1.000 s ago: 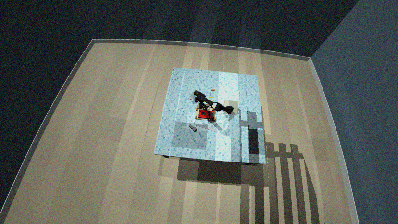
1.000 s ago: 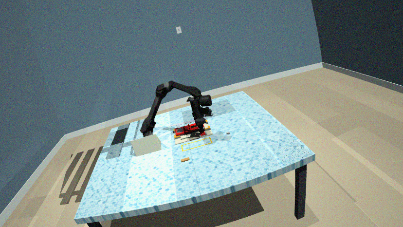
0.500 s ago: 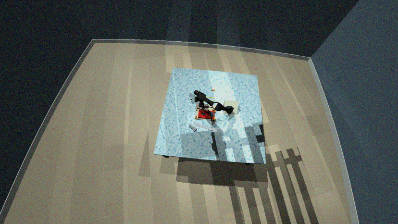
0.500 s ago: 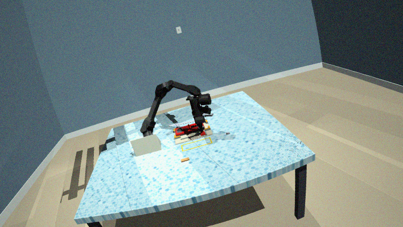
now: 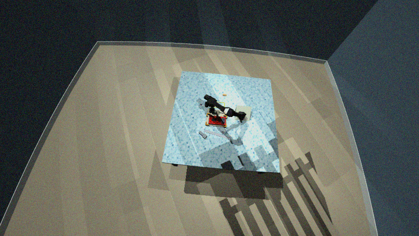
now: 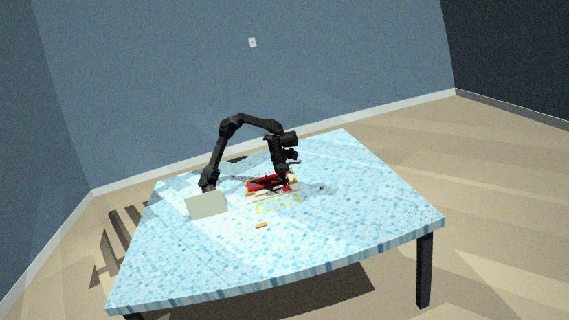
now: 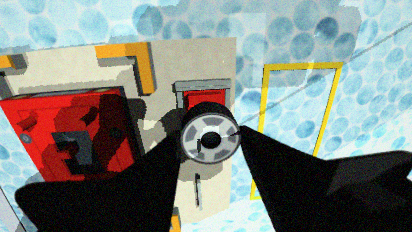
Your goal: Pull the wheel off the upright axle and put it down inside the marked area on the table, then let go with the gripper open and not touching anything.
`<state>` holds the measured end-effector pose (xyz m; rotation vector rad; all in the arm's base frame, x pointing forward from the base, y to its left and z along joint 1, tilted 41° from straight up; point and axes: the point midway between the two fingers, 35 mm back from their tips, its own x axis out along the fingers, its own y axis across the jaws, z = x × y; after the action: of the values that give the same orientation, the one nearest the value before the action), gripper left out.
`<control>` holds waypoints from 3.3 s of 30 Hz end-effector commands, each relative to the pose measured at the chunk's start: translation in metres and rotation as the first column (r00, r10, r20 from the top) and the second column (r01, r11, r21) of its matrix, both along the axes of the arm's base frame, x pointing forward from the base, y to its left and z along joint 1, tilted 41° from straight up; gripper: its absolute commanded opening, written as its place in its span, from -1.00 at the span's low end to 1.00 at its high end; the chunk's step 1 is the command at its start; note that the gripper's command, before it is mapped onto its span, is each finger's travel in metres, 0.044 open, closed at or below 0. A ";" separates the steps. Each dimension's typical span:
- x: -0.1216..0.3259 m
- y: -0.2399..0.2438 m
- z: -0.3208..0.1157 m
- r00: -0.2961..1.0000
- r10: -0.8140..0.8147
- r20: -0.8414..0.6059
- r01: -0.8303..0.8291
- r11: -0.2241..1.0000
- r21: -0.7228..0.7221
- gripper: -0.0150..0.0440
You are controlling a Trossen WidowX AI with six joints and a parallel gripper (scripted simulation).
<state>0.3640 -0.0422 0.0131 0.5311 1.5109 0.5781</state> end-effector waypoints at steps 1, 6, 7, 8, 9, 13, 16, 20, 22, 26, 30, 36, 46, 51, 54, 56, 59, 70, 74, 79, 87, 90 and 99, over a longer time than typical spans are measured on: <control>0.001 -0.003 0.002 1.000 0.000 0.010 0.000 1.000 -0.004 -0.49; 0.001 -0.004 0.004 1.000 0.000 0.010 0.000 1.000 -0.003 -0.49; 0.001 -0.004 0.004 1.000 0.000 0.010 0.000 1.000 -0.003 -0.49; 0.001 -0.004 0.004 1.000 0.000 0.010 0.000 1.000 -0.003 -0.49; 0.001 -0.005 0.004 1.000 0.000 0.010 0.000 1.000 -0.003 -0.49; 0.001 -0.006 0.005 1.000 0.000 0.010 0.001 1.000 -0.003 -0.49; 0.001 -0.006 0.006 1.000 -0.001 0.010 0.001 1.000 -0.003 -0.49; 0.001 -0.007 0.007 1.000 -0.001 0.010 0.001 1.000 -0.003 -0.49; 0.001 -0.007 0.008 1.000 -0.001 0.010 0.001 1.000 -0.003 -0.49; 0.001 -0.008 0.009 1.000 -0.001 0.010 0.002 1.000 -0.003 -0.49; 0.001 -0.009 0.010 1.000 -0.002 0.010 0.002 1.000 -0.003 -0.49; 0.001 -0.010 0.011 1.000 -0.002 0.010 0.002 1.000 -0.003 -0.49; 0.001 -0.014 0.015 1.000 -0.003 0.010 0.003 1.000 -0.003 -0.49; 0.002 -0.024 0.027 1.000 -0.003 0.010 0.003 1.000 -0.004 -0.49; 0.002 -0.031 0.036 1.000 -0.003 0.009 0.003 1.000 -0.004 -0.49; 0.002 -0.033 0.040 1.000 -0.003 0.009 0.003 1.000 -0.004 -0.49; 0.000 -0.032 0.031 1.000 -0.012 0.005 0.012 1.000 -0.002 -0.49; -0.027 -0.078 0.001 1.000 -0.028 -0.006 0.028 1.000 -0.009 -0.49; -0.040 -0.096 -0.012 1.000 -0.017 0.000 0.017 1.000 -0.011 -0.49; -0.056 -0.113 -0.025 1.000 -0.004 0.007 0.004 1.000 -0.009 -0.49; -0.057 -0.107 -0.034 1.000 -0.003 0.008 0.003 1.000 -0.009 -0.49; -0.057 -0.101 -0.040 1.000 -0.003 0.008 0.003 1.000 -0.009 -0.49; -0.055 -0.080 -0.068 1.000 -0.004 0.008 0.004 1.000 -0.009 -0.49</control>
<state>0.3100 -0.1335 -0.0426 0.5137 1.4980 0.5667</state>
